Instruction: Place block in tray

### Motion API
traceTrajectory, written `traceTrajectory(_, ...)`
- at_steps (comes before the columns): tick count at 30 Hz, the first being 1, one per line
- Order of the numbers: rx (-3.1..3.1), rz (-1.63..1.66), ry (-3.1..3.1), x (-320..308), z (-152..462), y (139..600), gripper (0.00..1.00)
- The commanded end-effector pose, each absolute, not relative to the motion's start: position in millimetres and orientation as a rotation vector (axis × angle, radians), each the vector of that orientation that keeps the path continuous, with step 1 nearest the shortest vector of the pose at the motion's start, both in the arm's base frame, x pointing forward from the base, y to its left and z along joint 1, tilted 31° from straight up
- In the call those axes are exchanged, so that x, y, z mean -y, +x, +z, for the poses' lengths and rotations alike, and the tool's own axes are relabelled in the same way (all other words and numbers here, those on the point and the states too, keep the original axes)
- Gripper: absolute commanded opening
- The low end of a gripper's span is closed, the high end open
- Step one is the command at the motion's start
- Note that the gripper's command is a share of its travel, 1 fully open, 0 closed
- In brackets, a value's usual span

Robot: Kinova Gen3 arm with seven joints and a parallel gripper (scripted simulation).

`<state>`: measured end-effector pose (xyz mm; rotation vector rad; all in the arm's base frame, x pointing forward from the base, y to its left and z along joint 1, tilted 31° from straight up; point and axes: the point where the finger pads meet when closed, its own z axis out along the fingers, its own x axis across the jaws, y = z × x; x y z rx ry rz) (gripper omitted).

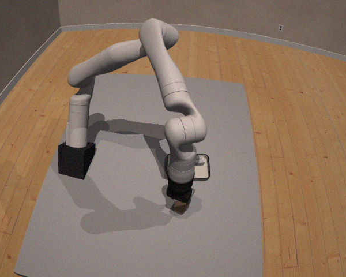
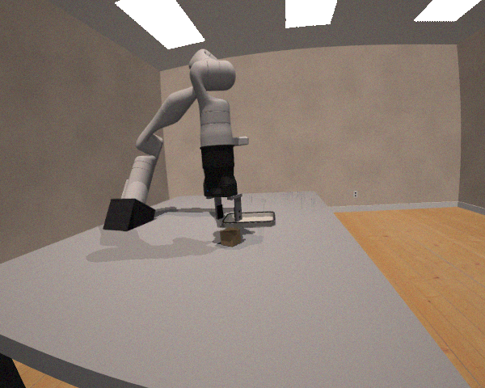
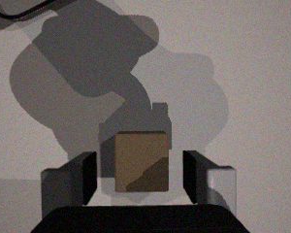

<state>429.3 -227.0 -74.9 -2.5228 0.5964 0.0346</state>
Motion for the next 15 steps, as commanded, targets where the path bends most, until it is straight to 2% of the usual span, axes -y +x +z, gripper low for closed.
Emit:
traceTrajectory(1,-0.597,0.032,-2.524,227.0,-75.7,429.8,1.00)
traceTrajectory(15,-0.597,0.032,-2.524,219.9,-87.7,431.3,1.00)
